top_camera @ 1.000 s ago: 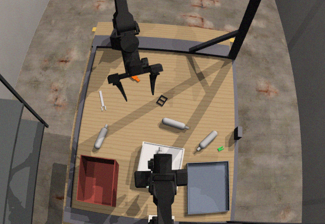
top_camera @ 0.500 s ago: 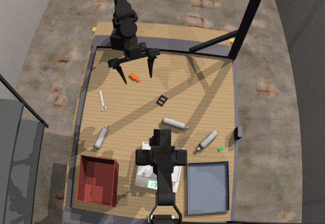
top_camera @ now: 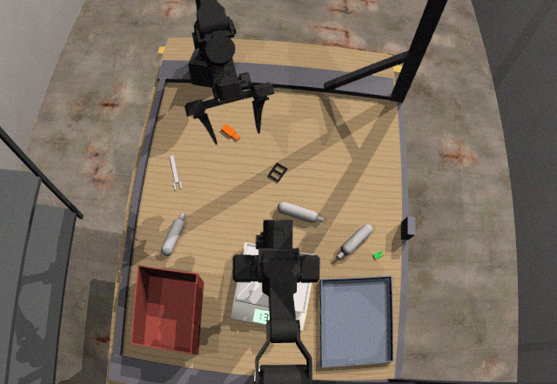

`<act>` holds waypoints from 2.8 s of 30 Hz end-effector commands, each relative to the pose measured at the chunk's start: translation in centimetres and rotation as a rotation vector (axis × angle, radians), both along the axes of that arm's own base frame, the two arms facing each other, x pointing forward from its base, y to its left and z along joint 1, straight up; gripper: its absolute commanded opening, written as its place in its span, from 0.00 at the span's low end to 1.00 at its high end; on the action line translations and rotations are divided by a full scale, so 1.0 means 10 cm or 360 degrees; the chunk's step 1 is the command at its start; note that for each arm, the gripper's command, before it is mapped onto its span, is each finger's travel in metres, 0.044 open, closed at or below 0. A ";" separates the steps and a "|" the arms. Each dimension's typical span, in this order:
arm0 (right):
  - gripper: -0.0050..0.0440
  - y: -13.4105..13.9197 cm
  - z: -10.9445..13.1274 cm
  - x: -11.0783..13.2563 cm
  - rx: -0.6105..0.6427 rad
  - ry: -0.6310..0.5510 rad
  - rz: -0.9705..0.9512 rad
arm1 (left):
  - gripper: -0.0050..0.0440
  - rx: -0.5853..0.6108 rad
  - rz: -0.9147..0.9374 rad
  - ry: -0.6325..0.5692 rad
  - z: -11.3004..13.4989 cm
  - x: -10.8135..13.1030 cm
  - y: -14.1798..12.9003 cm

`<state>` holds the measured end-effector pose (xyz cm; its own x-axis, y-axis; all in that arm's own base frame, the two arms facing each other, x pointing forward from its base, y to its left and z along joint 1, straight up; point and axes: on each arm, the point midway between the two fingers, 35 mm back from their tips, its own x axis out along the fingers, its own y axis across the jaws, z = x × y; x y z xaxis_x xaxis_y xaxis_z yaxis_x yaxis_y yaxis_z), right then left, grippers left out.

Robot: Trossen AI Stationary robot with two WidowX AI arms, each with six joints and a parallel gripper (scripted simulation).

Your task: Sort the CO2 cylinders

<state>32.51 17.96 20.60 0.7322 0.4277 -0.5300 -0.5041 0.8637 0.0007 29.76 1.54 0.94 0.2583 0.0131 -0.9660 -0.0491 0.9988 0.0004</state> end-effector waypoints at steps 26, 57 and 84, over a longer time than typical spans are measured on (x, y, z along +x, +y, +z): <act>1.00 0.01 0.08 0.00 0.0016 -0.0031 0.0004 | 0.46 0.0001 -0.0003 -0.0029 -0.19 0.10 0.01; 1.00 0.01 0.08 0.00 0.0016 -0.0031 0.0004 | 0.09 0.0003 -0.0003 -0.0062 0.83 0.12 0.01; 1.00 -0.19 0.11 0.13 0.0077 -0.0340 -0.1100 | 0.00 0.0208 0.0064 -0.0185 0.98 -0.55 2.48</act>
